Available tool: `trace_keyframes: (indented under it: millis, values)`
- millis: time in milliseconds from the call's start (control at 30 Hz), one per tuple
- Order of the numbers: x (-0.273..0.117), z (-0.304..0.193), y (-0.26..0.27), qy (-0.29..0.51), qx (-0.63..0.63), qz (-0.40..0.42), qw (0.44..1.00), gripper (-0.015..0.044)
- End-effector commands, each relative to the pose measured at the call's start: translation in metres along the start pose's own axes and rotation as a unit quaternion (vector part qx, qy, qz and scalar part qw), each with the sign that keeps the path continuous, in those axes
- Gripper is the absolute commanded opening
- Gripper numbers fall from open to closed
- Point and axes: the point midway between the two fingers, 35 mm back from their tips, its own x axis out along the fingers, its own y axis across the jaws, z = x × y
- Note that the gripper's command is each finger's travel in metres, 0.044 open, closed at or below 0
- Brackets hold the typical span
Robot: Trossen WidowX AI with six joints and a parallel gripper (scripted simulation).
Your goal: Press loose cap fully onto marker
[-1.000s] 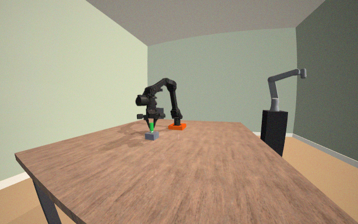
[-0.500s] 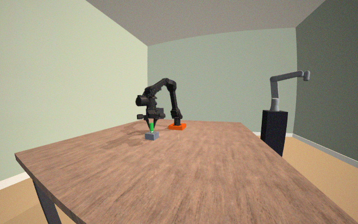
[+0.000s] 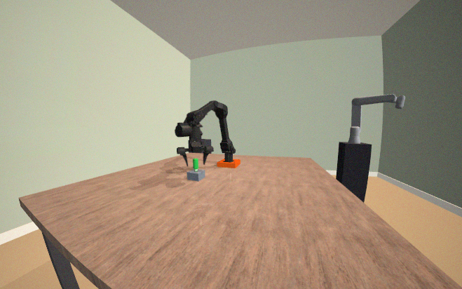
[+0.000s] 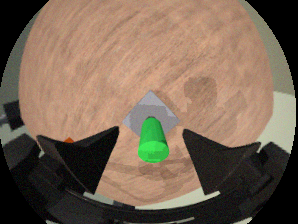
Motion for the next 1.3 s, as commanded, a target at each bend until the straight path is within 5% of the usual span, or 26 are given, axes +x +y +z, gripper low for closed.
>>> trace_keyframes:
  millis: [0, 133, 267, 567, 833, 1267]
  values:
    - [-0.017, 0.002, -0.002, -0.001, 0.0, -0.002, 1.0, 0.044]
    - [-0.066, 0.001, -0.001, -0.001, 0.0, -0.002, 1.0, 0.044]
    - [-0.074, 0.0, 0.0, -0.001, 0.0, -0.002, 1.0, 0.044]
    - [-0.066, -0.001, 0.0, -0.001, 0.324, -0.001, 0.946, 0.0204]
    - [-0.066, -0.001, 0.0, -0.001, 0.351, -0.001, 0.936, 0.0]
    - [-0.062, -0.001, 0.0, -0.001, 0.351, -0.001, 0.936, 0.0]
